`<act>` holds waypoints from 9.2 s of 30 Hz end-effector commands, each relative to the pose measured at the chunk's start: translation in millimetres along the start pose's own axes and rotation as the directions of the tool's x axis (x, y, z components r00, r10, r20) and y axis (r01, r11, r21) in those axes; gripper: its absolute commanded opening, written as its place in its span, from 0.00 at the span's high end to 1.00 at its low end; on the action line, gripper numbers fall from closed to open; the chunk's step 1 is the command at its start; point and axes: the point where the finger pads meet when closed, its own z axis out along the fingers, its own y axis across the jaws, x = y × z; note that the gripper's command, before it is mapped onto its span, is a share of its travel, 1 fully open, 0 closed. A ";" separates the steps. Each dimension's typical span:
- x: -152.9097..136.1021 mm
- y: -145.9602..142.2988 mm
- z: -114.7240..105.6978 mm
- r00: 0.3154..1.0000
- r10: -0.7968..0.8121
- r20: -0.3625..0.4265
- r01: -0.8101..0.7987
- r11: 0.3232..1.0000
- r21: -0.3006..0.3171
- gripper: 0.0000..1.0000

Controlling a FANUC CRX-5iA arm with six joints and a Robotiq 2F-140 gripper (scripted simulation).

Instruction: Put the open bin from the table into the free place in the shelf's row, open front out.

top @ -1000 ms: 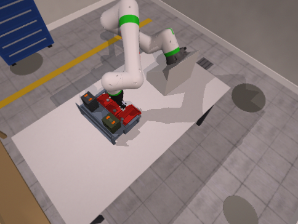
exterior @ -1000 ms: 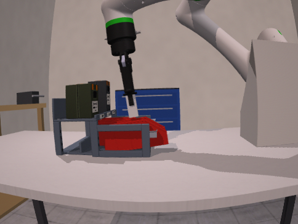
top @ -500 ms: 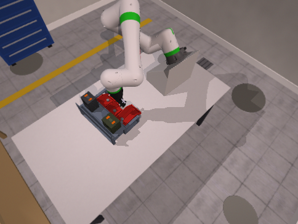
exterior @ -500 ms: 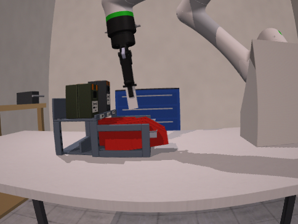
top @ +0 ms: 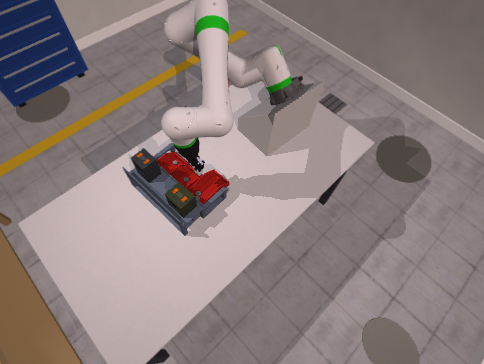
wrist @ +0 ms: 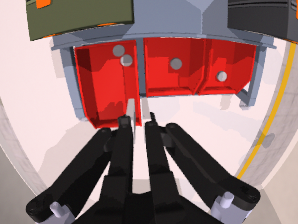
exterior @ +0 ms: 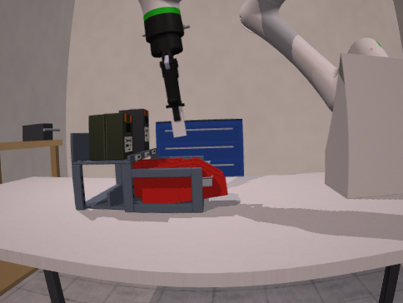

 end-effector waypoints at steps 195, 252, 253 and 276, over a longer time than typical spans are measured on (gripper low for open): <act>-114.3 -48.1 100.1 0.000 1.000 -0.001 -0.991 0.000 0.136 1.00; -109.9 -48.1 133.1 0.000 1.000 -0.001 -0.991 0.000 0.136 1.00; -109.9 -48.1 133.1 0.000 1.000 -0.001 -0.991 0.000 0.136 1.00; -103.4 -48.2 132.1 0.000 1.000 -0.001 -0.991 0.000 0.136 1.00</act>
